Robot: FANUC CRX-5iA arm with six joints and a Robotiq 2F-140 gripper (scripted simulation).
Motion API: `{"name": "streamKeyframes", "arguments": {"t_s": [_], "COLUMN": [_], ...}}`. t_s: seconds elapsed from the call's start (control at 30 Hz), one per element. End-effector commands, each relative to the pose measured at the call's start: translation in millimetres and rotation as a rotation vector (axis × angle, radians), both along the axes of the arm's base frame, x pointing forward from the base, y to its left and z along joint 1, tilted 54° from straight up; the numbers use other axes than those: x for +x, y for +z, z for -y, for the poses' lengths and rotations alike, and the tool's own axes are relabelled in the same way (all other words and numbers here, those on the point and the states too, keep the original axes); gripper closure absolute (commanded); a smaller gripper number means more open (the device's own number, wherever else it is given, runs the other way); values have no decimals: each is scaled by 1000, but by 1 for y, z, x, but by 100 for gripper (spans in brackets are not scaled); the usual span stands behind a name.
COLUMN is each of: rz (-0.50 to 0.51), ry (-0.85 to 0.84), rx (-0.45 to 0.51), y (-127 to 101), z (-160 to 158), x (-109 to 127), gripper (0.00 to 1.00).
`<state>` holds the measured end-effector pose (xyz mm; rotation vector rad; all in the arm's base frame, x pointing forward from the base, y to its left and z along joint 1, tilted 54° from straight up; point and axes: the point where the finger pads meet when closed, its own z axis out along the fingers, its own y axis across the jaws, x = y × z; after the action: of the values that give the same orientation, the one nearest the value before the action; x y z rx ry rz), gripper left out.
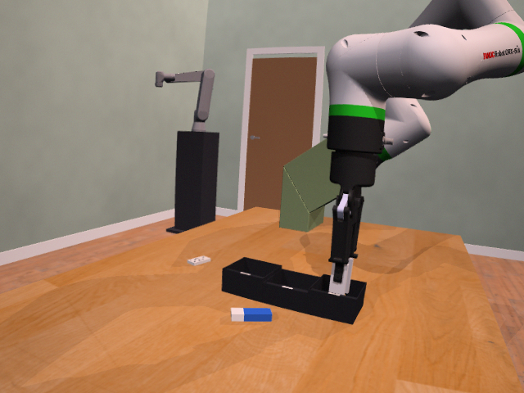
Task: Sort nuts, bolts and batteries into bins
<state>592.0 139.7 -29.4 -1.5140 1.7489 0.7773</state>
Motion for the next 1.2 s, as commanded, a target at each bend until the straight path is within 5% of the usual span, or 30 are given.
{"name": "streamKeyframes", "arguments": {"t_s": [0.0,1.17], "rz": [0,0], "ry": [0,0], "rx": [0,0], "y": [0,25], "z": [0,35], "x": [0,-5], "gripper": [73,73]}}
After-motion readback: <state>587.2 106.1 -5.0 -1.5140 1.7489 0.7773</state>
